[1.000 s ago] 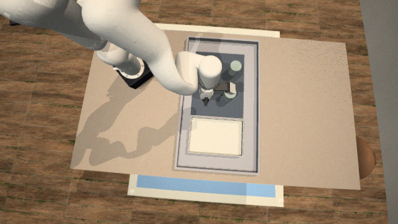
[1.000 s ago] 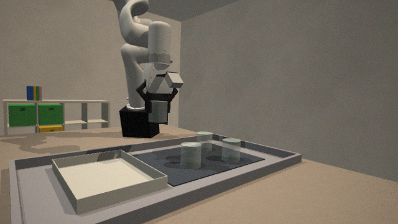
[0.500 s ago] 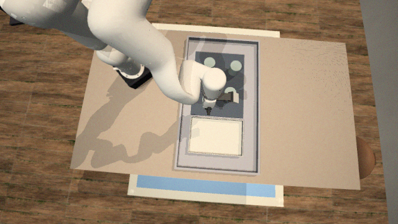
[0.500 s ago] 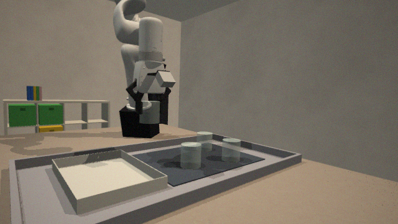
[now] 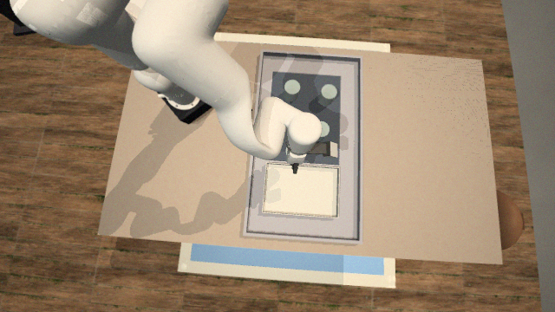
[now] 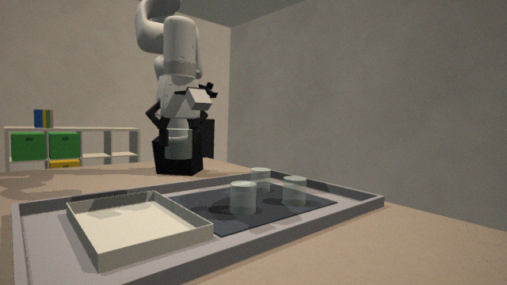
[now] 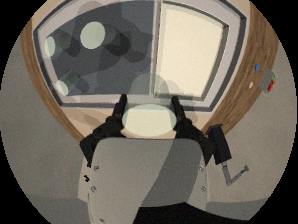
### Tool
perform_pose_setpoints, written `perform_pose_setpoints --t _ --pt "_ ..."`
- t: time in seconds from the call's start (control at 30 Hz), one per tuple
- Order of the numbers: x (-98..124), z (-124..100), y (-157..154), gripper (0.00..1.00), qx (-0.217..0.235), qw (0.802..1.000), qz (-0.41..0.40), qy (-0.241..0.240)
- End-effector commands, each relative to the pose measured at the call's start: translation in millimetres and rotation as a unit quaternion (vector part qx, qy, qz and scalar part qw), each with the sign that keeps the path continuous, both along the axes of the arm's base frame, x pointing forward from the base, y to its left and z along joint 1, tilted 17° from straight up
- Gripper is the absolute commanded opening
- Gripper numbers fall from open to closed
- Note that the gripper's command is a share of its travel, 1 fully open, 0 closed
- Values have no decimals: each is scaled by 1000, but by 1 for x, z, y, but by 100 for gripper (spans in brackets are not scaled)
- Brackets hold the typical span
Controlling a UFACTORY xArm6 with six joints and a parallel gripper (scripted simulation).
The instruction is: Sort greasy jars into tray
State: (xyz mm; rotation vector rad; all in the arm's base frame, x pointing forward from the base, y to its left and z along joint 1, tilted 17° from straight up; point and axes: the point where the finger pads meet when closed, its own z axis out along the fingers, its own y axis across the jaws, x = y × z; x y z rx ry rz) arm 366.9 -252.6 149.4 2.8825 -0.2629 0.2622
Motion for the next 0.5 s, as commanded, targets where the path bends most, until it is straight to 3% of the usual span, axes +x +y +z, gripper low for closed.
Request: perform_pose_setpoints --t 0.0,0.47 --pt "4 5 -14 0 0 1000 0 -2" --pt "10 16 -52 0 0 1000 0 -2"
